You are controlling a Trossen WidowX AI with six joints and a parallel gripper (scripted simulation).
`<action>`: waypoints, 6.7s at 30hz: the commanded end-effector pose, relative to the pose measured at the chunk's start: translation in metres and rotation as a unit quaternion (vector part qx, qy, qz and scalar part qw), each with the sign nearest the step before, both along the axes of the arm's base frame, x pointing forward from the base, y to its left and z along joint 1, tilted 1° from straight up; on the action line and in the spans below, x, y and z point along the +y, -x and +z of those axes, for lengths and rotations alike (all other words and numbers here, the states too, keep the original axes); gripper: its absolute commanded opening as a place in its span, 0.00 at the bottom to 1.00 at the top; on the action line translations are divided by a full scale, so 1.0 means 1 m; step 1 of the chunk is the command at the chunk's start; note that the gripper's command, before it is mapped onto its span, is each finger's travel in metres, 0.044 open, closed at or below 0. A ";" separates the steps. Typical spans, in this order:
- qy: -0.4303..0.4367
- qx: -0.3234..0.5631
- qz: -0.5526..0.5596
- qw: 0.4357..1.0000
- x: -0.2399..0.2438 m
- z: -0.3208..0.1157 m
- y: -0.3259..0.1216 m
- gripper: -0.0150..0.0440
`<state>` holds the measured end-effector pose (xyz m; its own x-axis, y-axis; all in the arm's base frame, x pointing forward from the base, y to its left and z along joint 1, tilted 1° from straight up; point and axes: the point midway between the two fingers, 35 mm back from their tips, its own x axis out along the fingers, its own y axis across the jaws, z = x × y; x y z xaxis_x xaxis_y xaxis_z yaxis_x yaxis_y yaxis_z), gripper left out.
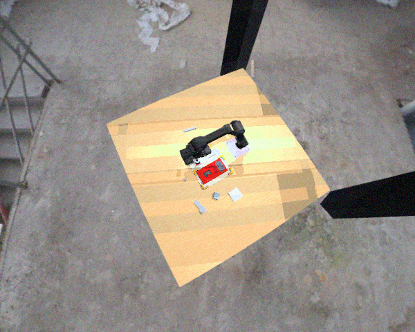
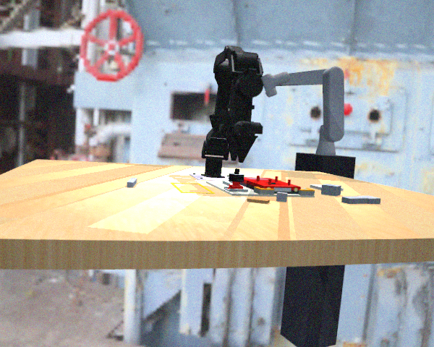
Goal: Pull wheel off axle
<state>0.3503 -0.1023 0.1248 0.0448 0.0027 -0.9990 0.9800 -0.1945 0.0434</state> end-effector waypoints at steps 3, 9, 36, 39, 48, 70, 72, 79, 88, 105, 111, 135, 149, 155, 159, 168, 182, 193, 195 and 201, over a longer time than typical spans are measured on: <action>-0.003 0.001 -0.002 1.000 0.001 -0.028 -0.001 0.76; -0.003 0.001 -0.002 1.000 0.002 -0.044 -0.001 0.76; -0.001 0.004 0.000 1.000 0.001 -0.038 0.000 0.25; -0.002 0.004 0.000 1.000 0.001 -0.037 0.000 0.25; -0.002 0.003 0.000 1.000 0.001 -0.034 0.000 0.25; -0.002 0.003 -0.001 1.000 0.001 -0.027 0.000 0.25; -0.002 0.003 -0.001 1.000 0.001 -0.026 0.000 0.25; -0.002 0.003 -0.001 1.000 0.001 -0.024 0.000 0.25; -0.002 0.002 -0.001 1.000 0.001 -0.021 0.000 0.25; -0.002 0.002 -0.001 1.000 0.001 -0.015 0.000 0.25; -0.003 0.002 -0.001 1.000 0.001 -0.013 0.001 0.25; -0.003 0.001 -0.002 1.000 0.001 -0.005 0.001 0.25; -0.003 0.001 -0.002 1.000 0.000 0.027 0.002 0.25; -0.001 0.003 -0.003 1.000 -0.012 0.022 0.009 0.25; -0.001 0.003 -0.003 1.000 -0.024 0.023 0.018 0.25; 0.000 0.003 -0.003 1.000 -0.050 0.024 0.040 0.25; 0.001 0.004 -0.002 1.000 -0.085 0.026 0.077 0.25; 0.001 0.004 -0.002 1.000 -0.090 0.015 0.083 0.25; 0.001 0.004 -0.002 1.000 -0.090 0.010 0.083 0.25; 0.001 0.004 -0.002 1.000 -0.091 -0.004 0.081 0.25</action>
<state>0.2675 -0.1932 0.1298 0.0347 -0.0034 -0.9994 0.9790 -0.2010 0.0347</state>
